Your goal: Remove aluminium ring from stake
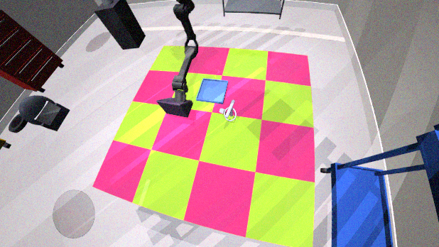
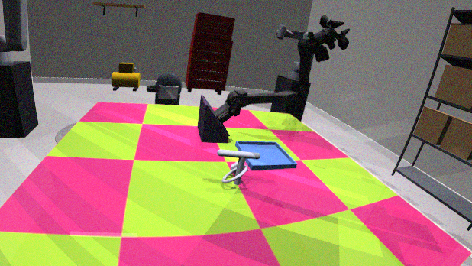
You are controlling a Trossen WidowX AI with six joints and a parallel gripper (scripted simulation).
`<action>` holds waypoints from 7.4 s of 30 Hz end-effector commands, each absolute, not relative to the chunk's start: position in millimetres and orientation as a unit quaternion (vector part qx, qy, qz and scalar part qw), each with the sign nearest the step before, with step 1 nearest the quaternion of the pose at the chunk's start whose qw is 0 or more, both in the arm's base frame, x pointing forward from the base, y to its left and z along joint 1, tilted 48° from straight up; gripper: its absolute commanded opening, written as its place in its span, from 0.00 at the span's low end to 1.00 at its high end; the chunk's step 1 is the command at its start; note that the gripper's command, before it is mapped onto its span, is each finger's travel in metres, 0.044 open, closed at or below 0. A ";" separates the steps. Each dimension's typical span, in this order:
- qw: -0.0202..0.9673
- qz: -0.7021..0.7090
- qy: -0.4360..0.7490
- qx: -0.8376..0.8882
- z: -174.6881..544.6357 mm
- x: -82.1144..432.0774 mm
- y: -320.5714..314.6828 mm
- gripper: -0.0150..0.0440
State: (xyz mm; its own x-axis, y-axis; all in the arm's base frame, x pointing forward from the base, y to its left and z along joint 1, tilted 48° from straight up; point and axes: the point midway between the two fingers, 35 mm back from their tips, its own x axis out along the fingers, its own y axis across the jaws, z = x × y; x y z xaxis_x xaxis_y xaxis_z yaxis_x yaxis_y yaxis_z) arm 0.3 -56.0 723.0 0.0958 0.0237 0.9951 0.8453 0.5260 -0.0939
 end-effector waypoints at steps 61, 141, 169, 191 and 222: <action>0.931 -0.287 -0.039 0.224 292.6 241.0 -307.6 0.59; 0.781 0.038 0.435 0.447 -9.6 261.8 -13.4 0.59; 0.781 0.038 0.434 0.448 -11.8 267.8 -7.8 0.59; 0.781 0.038 0.434 0.448 -11.8 267.8 -7.8 0.59; 0.782 0.040 0.434 0.446 -9.9 267.7 -9.6 0.25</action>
State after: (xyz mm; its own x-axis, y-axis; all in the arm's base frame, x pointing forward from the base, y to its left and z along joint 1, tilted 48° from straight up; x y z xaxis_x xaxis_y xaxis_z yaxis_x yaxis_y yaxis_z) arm 267.7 -8.0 -11.2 0.6196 0.4502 -0.6429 0.3263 0.5972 0.7327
